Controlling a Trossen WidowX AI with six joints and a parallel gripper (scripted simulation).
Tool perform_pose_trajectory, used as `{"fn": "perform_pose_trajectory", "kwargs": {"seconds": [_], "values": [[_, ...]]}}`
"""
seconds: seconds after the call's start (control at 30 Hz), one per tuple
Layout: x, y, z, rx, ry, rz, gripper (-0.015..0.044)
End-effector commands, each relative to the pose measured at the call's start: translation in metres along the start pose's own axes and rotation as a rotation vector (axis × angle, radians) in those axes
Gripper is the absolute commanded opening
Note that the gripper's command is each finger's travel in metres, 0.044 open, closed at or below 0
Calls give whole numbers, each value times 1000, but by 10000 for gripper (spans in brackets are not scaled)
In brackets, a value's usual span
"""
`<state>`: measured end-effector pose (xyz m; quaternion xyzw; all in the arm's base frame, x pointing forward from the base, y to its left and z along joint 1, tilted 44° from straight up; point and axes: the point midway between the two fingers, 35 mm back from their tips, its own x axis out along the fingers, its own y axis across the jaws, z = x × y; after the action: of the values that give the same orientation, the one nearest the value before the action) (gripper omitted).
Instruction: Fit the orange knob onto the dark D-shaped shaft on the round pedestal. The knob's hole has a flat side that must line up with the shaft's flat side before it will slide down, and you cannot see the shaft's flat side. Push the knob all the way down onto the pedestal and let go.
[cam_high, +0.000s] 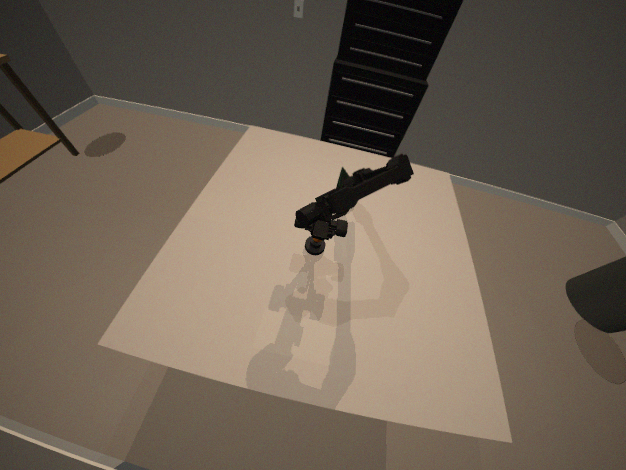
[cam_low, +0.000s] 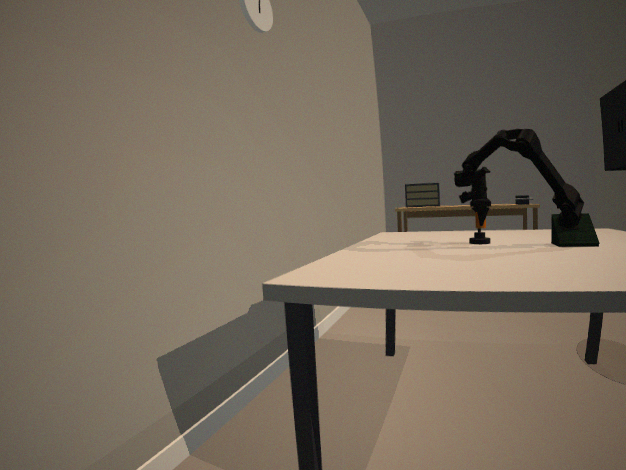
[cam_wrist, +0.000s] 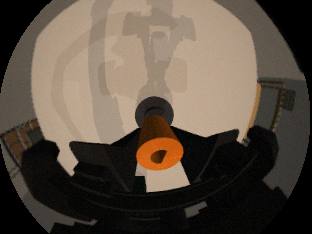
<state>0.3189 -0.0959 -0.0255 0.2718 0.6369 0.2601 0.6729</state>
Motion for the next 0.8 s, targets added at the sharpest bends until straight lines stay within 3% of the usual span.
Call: {"fn": "perform_pose_trajectory", "kwargs": {"seconds": [0.0, 0.77], "values": [[-5, -1, 4, 149, -9, -8, 0], [-2, -4, 3, 149, -9, -8, 0]]}}
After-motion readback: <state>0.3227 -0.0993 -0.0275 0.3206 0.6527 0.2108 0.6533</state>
